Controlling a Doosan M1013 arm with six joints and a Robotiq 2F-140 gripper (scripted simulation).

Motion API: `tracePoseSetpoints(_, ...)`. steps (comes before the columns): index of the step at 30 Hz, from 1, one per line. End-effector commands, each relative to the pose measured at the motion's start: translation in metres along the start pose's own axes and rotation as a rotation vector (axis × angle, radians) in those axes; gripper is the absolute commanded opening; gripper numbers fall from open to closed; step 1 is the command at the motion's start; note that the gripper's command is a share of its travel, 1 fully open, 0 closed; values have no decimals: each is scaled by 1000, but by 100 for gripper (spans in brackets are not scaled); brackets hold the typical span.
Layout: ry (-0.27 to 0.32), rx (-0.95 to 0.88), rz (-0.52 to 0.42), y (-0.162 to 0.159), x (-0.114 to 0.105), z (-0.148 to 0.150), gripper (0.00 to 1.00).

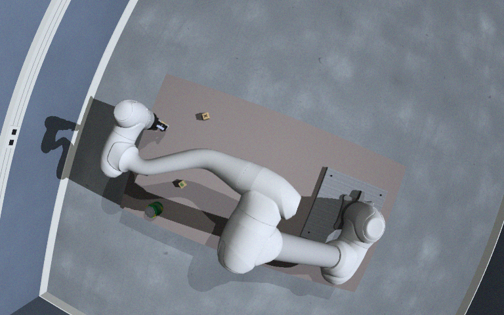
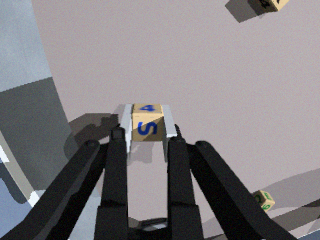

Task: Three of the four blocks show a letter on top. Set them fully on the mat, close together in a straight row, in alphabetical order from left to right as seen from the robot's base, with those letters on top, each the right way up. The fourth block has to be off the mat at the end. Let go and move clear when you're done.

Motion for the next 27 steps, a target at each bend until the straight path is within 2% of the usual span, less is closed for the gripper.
tracePoseSetpoints(1, 1, 0, -1, 0, -17, 0, 24)
tracePoseSetpoints(5, 1, 0, -1, 0, -40, 0, 24)
tracePoseSetpoints(8, 1, 0, -1, 0, -48, 0, 24)
tracePoseSetpoints(22, 1, -5, -1, -1, -50, 0, 24)
tracePoseSetpoints(27, 1, -86, 0, -15, -52, 8, 24)
Point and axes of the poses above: the point where the finger pads meet when closed, its own x axis out along the fingers, its own z axis across the jaws, y = z × x, the point moved 10 cm from there along -x, back along the fingers, and after that the axes turned 4 degrees about -x, right-handed, at the moved point
